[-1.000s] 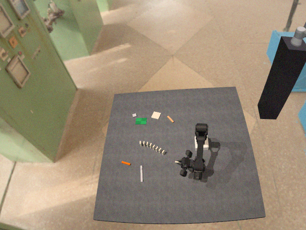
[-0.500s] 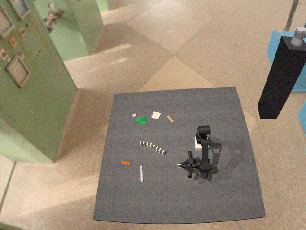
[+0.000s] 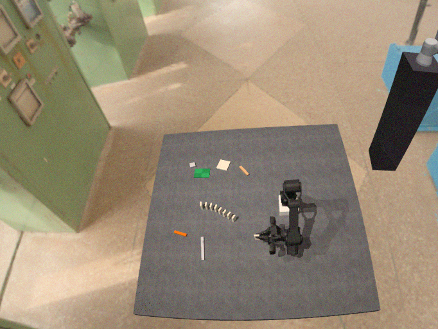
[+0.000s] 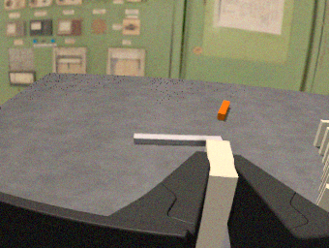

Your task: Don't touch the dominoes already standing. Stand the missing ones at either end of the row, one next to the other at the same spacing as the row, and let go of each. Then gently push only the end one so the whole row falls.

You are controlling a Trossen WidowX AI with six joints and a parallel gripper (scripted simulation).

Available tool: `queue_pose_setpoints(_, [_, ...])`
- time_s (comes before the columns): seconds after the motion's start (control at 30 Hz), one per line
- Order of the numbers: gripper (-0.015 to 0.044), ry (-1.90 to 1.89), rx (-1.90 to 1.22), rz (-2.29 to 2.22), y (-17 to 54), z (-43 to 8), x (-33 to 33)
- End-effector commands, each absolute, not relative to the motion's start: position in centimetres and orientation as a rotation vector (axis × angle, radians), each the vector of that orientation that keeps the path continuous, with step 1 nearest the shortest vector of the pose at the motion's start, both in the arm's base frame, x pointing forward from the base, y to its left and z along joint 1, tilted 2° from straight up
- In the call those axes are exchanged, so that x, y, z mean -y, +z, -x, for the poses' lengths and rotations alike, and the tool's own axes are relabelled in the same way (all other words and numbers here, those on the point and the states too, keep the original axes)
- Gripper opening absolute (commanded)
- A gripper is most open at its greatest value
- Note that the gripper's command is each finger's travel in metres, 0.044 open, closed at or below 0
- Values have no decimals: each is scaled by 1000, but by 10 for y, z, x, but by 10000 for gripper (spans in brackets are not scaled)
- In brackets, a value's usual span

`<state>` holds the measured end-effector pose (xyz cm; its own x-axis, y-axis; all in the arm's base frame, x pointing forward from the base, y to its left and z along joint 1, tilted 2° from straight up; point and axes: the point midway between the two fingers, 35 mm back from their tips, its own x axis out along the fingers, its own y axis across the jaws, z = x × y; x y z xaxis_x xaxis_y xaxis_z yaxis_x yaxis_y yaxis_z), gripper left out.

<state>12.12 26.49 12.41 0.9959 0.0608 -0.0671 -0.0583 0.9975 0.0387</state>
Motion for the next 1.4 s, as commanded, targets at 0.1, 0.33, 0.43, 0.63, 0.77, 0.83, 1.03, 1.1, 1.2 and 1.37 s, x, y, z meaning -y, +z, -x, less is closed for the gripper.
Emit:
queue_pose_setpoints(0.1, [22,63,-66,-41,112,-122,-267])
queue_pose_setpoints(0.33, [22,62,-69,-40,87,-124,-270])
queue_pose_setpoints(0.43, [22,62,-69,-40,78,-125,-271])
queue_pose_setpoints(0.63, [22,62,-70,-39,59,-127,-272])
queue_pose_setpoints(0.77, [22,62,-70,-38,48,-129,-272])
queue_pose_setpoints(0.83, [22,61,-70,-38,42,-130,-273])
queue_pose_setpoints(1.03, [22,61,-69,-37,27,-132,-272])
queue_pose_setpoints(1.1, [22,60,-69,-37,22,-133,-272])
queue_pose_setpoints(1.2, [22,60,-68,-36,16,-134,-271])
queue_pose_setpoints(1.37, [22,60,-67,-36,13,-134,-271])
